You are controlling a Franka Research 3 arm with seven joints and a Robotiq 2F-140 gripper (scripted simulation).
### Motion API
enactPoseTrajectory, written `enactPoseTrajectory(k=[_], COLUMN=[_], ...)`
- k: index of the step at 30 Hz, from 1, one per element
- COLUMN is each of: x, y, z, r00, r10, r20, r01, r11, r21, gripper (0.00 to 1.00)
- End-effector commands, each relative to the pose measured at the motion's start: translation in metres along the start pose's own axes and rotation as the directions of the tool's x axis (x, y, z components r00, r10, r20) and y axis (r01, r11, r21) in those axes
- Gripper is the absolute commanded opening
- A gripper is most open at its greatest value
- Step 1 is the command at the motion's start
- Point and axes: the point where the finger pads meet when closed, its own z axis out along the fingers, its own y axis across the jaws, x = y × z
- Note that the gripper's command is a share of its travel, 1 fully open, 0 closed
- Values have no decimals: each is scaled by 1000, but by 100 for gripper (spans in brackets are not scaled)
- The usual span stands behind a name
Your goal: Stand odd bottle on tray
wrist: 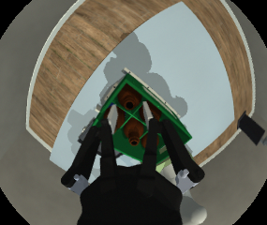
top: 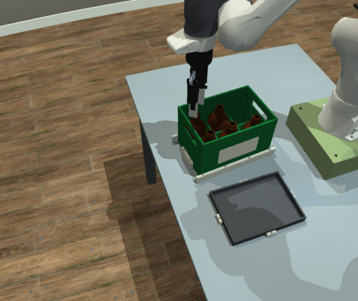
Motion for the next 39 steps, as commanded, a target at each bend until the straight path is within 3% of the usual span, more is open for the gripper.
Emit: enactPoseTrajectory(k=[1,39], x=[0,0], y=[-1,-1], z=[3,39], r00=[1000,1000], r10=[-8,-8], r20=[-1,-1], r01=[8,8], r11=[1000,1000], r21=[3,3], gripper=[44,44])
